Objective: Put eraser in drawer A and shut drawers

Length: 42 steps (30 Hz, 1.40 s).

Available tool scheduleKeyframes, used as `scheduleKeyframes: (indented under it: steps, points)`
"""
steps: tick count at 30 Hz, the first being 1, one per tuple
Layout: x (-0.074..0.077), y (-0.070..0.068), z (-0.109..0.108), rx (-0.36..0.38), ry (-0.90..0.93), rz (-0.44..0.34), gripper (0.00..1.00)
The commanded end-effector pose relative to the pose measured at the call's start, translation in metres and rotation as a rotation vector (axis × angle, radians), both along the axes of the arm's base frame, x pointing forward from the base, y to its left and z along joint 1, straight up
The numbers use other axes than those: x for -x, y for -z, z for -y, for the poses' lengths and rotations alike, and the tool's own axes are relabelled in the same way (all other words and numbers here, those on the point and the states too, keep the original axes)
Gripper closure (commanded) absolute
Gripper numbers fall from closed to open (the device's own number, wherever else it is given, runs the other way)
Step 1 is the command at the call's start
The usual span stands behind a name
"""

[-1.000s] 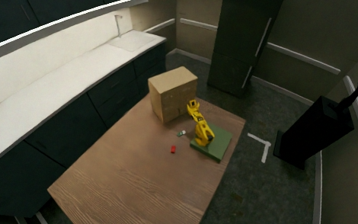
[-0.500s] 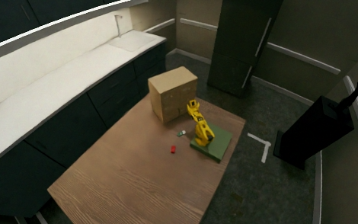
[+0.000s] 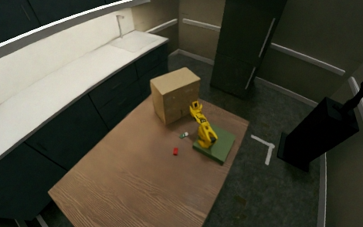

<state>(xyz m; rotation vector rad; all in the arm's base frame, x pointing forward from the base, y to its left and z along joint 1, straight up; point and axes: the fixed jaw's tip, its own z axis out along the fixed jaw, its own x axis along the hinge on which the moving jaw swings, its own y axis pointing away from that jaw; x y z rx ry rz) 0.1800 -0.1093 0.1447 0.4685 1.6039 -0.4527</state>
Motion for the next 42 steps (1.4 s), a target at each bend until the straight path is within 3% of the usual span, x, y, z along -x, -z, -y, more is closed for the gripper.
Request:
scheduleKeyframes:
  steps: [1, 7, 22, 24, 25, 42]
  points:
    - [0.002, 0.004, 0.002, -0.011, 0.012, -0.003, 0.5]
    - [0.002, 0.004, 0.002, -0.011, 0.012, -0.003, 0.5]
    - [-0.034, 0.006, -0.039, 0.005, -0.229, 0.032, 0.5]
    - [-0.034, 0.006, -0.039, 0.005, -0.229, 0.032, 0.5]
    - [-0.014, -0.002, -0.02, 0.016, -0.116, 0.03, 0.5]
    - [-0.014, -0.001, -0.02, 0.005, -0.116, 0.009, 0.5]
